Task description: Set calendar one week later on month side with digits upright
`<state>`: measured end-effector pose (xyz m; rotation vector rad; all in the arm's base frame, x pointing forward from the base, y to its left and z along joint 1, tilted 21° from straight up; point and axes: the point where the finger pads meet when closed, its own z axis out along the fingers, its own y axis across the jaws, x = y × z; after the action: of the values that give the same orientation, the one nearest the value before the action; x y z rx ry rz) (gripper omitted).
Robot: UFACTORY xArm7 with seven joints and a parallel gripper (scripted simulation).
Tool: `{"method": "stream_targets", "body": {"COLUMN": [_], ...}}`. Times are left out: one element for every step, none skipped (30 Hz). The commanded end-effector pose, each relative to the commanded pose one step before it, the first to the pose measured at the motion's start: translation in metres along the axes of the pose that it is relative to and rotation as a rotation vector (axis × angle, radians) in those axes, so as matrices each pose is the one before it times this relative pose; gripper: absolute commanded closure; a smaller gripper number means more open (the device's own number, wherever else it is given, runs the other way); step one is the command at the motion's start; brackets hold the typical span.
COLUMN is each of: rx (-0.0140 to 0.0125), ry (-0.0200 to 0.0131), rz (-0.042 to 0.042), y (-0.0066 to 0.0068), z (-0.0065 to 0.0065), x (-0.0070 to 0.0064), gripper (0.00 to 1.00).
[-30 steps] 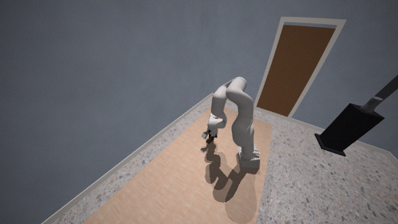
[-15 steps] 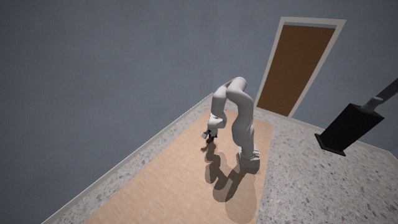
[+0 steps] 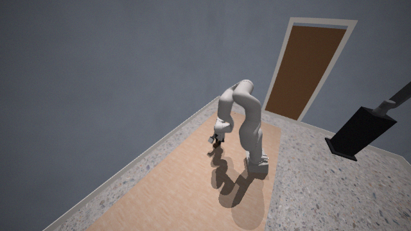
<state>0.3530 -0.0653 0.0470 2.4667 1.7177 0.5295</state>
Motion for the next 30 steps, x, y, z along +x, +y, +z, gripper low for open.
{"method": "stream_targets", "body": {"rx": [-0.00332, 0.0, 0.00001, 0.00002, -0.00001, -0.00001, -0.00001, 0.0, 0.0, 0.0, 0.0, 0.00001, 0.00001, 0.0, 0.0, 0.00001, 0.0, 0.0, 0.0, 0.0, 0.0, 0.0, 0.0, 0.0, 0.0, 0.0, 0.0, 0.0, 0.0, 0.0], "ry": [0.00032, -0.00001, -0.00002, -0.00003, 0.00002, 0.00002, 0.00001, 0.0, 0.0, 0.0, -0.00001, -0.00001, -0.00001, 0.0, 0.0, -0.00001, -0.00001, -0.00001, 0.0, 0.0, 0.0, 0.0, 0.0, 0.0, 0.0, 0.0, 0.0, 0.0, 0.0, 0.0], "rz": [0.00014, 0.0, 0.0, 0.0, 0.0, 0.0, 0.0, 0.0, 0.0, 0.0, 0.0, 0.0, 0.0, 0.0, 0.0, 0.0, 0.0, 0.0, 0.0, 0.0, 0.0, 0.0, 0.0, 0.0, 0.0, 0.0, 0.0, 0.0, 0.0, 0.0], "y": [0.00119, 0.0, -0.00001, -0.00001, 0.00001, 0.00001, 0.0, 0.0, 0.0, 0.0, 0.0, 0.0, 0.0, 0.0, 0.0, 0.0, 0.0, 0.0, 0.0, 0.0, 0.0, 0.0, 0.0, 0.0, 0.0, 0.0, 0.0, 0.0, 0.0, 0.0], "z": [0.00133, 0.0005, 0.00049, 0.00048, 0.00045, 0.00043, 0.0004, 0.00037, 0.00034, 0.00031, 0.00027, 0.00023, 0.00019, 0.0, 0.0, 0.00016, 0.00012, 0.00008, 0.00005, 0.00003, 0.00001, 0.0, 0.0, 0.0, 0.0, 0.0, 0.0, 0.0, 0.0, 0.0], "x": [-0.00001, 0.0, 0.0, 0.0, 0.0, 0.0, 0.0, 0.0, 0.0, 0.0, 0.0, 0.0, 0.0, 0.0, 0.0, 0.0, 0.0, 0.0, 0.0, 0.0, 0.0, 0.0, 0.0, 0.0, 0.0, 0.0, 0.0, 0.0, 0.0, 0.0], "gripper": [0.73, 0.73, 0.73, 0.73, 0.73, 0.73, 0.73, 0.73, 0.73, 0.73, 0.73, 0.73, 0.73, 0.73, 0.73, 0.73, 0.73, 0.73, 0.73, 0.73, 0.73, 0.73, 0.73, 0.73, 0.73, 0.73, 0.73, 0.73, 0.73, 0.73]}}
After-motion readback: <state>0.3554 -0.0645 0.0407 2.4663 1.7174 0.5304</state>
